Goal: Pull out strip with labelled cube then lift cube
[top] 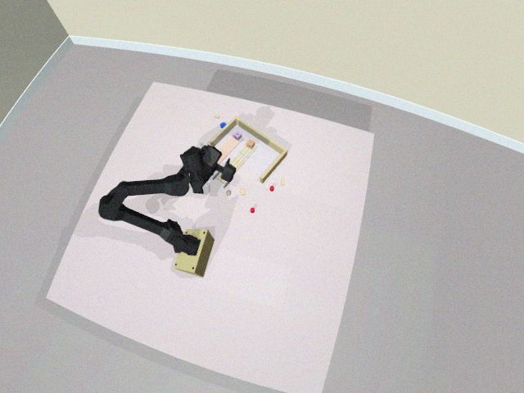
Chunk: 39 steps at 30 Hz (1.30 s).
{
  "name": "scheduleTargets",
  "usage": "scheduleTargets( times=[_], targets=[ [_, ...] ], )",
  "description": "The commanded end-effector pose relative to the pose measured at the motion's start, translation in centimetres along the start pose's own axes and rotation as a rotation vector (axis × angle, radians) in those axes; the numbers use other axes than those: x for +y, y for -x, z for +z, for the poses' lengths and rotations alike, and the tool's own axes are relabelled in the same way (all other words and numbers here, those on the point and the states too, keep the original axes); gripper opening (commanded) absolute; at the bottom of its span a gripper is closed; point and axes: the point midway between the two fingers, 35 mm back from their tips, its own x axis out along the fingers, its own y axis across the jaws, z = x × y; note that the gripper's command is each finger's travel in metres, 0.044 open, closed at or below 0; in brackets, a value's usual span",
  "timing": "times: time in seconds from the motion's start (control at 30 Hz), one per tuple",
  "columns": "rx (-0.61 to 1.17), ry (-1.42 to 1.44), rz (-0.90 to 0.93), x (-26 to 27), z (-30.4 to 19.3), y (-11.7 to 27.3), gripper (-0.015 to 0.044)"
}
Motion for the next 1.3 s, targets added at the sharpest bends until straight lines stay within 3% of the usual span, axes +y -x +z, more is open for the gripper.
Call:
scheduleTargets(
  times=[0.0,0.4,0.9,1.27],
  targets=[
    [0.07,0.211,0.015,-2.5,-5.4,-1.0,0.04],
    [0.072,0.218,0.016,-2.6,-5.6,-1.1,0.04],
    [0.557,0.058,-0.073,1.5,-6.3,-11.3,0.0006],
    [0.938,-0.092,-0.23,7.2,-10.6,-15.7,0.0]
  ],
)
